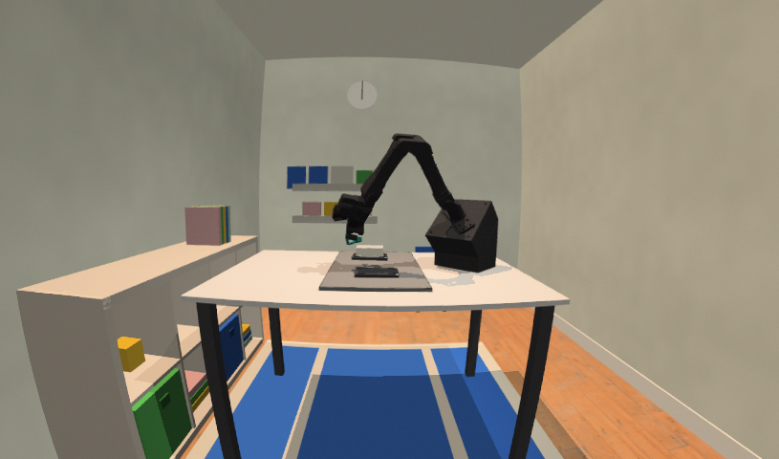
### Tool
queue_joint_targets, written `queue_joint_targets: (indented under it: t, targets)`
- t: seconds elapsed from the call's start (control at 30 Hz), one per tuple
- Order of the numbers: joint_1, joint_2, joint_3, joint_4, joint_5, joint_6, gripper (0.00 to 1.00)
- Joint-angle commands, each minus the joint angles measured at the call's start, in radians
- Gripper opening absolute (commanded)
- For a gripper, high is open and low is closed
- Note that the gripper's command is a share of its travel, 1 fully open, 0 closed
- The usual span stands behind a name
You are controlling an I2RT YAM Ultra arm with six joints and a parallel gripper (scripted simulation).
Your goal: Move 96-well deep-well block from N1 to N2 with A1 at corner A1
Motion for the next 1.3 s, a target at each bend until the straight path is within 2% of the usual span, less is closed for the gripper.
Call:
queue_joint_targets:
  t: [0.0, 0.07, 0.13, 0.27, 0.33, 0.43, 0.5, 0.6, 0.67, 0.8, 0.87, 0.93, 1.0, 1.07, 1.17, 1.23, 1.27]
  targets:
    - [-0.002, -0.035, -0.001, -0.102, -0.031, -0.003, 1.00]
    - [0.000, -0.039, -0.007, -0.102, -0.030, -0.001, 1.00]
    - [-0.007, -0.052, 0.014, -0.186, -0.072, -0.014, 1.00]
    - [0.002, -0.076, -0.011, -0.189, -0.067, -0.007, 1.00]
    - [-0.006, -0.086, 0.012, -0.272, -0.110, -0.021, 1.00]
    - [0.004, -0.113, -0.016, -0.275, -0.104, -0.012, 1.00]
    - [-0.005, -0.119, 0.009, -0.356, -0.147, -0.028, 1.00]
    - [0.007, -0.150, -0.021, -0.361, -0.140, -0.018, 1.00]
    - [-0.004, -0.152, 0.006, -0.441, -0.184, -0.035, 1.00]
    - [0.009, -0.187, -0.026, -0.447, -0.177, -0.024, 1.00]
    - [-0.004, -0.186, 0.002, -0.525, -0.221, -0.042, 1.00]
    - [0.010, -0.221, -0.028, -0.533, -0.215, -0.030, 1.00]
    - [0.011, -0.224, -0.030, -0.534, -0.214, -0.029, 1.00]
    - [-0.003, -0.220, -0.002, -0.608, -0.257, -0.049, 1.00]
    - [0.013, -0.261, -0.035, -0.620, -0.251, -0.035, 1.00]
    - [-0.002, -0.254, -0.007, -0.692, -0.294, -0.056, 1.00]
    - [0.005, -0.272, -0.021, -0.697, -0.292, -0.050, 1.00]
